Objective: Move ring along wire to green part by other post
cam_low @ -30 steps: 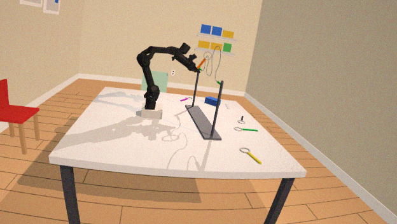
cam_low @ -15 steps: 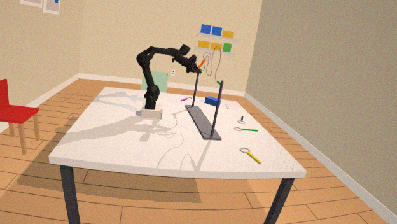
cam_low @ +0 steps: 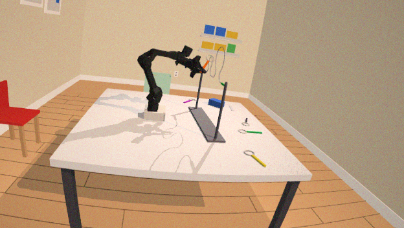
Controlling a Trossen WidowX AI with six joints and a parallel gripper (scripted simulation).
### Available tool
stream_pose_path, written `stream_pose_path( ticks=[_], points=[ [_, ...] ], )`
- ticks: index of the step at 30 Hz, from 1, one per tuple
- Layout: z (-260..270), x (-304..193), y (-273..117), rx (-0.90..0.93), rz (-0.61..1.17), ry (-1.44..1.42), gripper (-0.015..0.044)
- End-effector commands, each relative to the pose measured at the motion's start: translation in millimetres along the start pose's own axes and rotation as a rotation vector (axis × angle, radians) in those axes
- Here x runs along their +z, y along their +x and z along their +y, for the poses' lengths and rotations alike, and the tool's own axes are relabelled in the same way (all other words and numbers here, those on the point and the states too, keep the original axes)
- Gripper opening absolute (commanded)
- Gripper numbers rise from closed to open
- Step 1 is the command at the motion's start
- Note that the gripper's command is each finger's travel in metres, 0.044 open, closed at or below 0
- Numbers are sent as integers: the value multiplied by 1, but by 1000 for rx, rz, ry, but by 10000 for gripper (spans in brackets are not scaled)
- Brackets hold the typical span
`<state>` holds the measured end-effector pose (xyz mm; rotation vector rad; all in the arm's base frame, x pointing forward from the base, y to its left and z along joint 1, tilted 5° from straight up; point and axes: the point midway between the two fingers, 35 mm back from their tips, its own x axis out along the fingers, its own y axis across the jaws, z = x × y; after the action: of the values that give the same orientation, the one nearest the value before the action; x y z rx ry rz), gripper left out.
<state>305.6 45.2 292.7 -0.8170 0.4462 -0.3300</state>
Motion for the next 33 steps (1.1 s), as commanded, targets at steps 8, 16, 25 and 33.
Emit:
stream_pose_path(
  ticks=[8,16,25,33],
  points=[
    [-22,1,0,-137,-30,-224,-150],
    [-35,5,-1,-233,-51,-398,-150],
    [-49,12,-3,-339,-74,-590,-150],
    [-58,19,-6,-428,-93,-749,-150]
  ],
)
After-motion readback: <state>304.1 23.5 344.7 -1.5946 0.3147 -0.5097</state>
